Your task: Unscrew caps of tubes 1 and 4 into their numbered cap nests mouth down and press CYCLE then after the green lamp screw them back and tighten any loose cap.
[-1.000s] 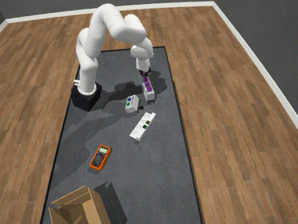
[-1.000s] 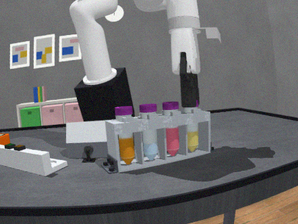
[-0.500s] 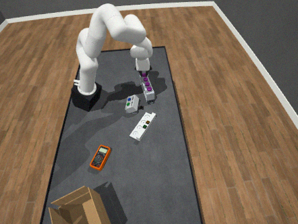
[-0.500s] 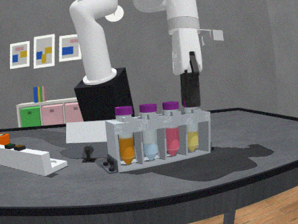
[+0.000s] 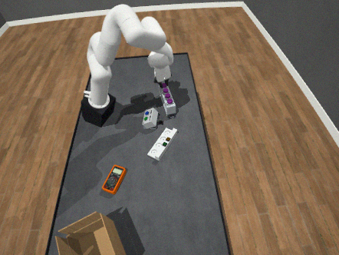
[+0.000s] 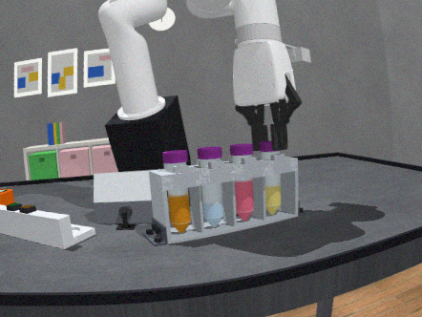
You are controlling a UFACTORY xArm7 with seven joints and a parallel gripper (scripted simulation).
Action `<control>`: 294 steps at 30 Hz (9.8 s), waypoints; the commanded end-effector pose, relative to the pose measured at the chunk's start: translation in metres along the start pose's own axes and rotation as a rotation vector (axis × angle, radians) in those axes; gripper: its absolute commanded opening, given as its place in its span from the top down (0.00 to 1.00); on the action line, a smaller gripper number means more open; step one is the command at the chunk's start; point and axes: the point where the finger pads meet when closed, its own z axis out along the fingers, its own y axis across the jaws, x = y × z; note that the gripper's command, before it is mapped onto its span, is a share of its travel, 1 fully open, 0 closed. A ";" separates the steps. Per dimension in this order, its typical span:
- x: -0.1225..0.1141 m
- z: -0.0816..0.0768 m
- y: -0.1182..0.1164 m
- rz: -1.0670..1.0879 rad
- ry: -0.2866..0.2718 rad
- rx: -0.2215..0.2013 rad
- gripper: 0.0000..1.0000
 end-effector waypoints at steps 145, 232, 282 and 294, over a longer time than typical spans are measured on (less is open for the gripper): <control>0.000 -0.003 0.003 -0.532 0.036 0.033 0.54; 0.000 -0.003 0.003 0.127 0.023 0.042 1.00; 0.000 -0.004 0.003 0.011 0.027 0.042 0.54; 0.000 -0.004 0.003 0.576 0.016 0.049 0.54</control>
